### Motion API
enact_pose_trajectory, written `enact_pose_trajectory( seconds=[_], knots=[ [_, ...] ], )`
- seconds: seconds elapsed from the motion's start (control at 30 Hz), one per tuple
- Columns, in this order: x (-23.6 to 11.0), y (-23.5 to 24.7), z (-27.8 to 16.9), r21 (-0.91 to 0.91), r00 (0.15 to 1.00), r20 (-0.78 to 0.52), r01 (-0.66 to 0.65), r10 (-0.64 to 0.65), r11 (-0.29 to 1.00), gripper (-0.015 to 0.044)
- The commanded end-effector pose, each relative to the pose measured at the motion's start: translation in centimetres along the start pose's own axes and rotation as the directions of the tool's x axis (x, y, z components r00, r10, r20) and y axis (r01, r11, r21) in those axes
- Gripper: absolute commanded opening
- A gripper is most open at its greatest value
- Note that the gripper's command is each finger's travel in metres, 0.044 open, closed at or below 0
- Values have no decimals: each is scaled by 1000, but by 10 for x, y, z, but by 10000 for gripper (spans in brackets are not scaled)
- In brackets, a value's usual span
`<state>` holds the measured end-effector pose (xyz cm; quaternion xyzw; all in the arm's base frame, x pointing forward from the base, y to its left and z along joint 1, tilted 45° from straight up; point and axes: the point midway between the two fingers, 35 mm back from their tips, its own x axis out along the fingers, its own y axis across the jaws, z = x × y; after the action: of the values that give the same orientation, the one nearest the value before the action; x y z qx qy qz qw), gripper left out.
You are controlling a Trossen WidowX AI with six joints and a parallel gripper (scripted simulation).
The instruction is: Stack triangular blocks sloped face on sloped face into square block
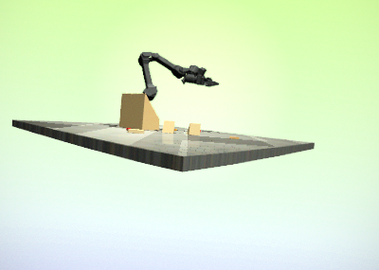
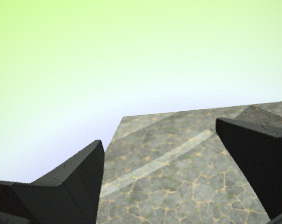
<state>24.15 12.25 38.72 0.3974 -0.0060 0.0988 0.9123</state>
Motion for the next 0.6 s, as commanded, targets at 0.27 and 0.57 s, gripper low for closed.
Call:
enact_pose_trajectory(
  seconds=[0.27, 0.57],
  knots=[
    [74, -57, -58, -789, 920, -270, -42, -284, 612, 440],
    [109, -127, -87, -893, 752, -446, -340, -485, 294, 440]
  ],
)
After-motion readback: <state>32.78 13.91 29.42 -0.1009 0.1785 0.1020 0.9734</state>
